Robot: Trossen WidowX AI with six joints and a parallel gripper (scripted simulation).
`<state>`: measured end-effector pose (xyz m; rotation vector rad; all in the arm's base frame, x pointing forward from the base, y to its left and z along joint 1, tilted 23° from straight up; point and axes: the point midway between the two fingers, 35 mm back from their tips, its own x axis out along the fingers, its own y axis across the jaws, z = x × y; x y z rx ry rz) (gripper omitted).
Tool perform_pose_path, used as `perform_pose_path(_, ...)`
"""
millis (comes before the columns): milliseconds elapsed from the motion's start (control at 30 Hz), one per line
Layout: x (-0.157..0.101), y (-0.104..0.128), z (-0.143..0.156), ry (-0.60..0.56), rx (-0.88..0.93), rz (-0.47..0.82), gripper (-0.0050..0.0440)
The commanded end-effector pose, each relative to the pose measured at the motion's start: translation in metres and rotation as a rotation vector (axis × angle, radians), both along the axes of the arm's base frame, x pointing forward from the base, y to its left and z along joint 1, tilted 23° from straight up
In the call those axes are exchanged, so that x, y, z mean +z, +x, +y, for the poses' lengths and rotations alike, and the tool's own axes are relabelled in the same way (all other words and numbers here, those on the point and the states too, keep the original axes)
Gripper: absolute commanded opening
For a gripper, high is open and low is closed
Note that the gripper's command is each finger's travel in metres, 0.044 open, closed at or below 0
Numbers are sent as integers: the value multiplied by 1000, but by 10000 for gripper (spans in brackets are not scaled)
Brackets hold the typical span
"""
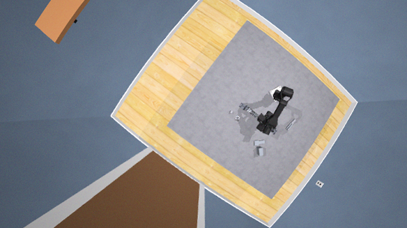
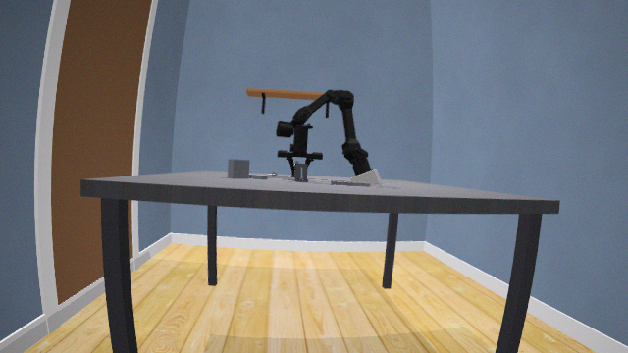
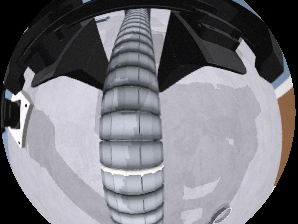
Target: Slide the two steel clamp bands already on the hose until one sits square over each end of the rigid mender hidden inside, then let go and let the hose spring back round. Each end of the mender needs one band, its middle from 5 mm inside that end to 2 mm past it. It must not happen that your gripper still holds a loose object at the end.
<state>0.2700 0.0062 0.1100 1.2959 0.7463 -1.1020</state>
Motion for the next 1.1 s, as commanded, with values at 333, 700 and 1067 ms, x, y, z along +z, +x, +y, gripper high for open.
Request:
perform_pose_path(333, 0, 0, -1, 4, 3, 3, 440)
perform_pose_path(700, 55, -27, -93, 6, 3, 4, 440)
perform_pose_path(1067, 59, -31, -99, 4, 3, 2, 440)
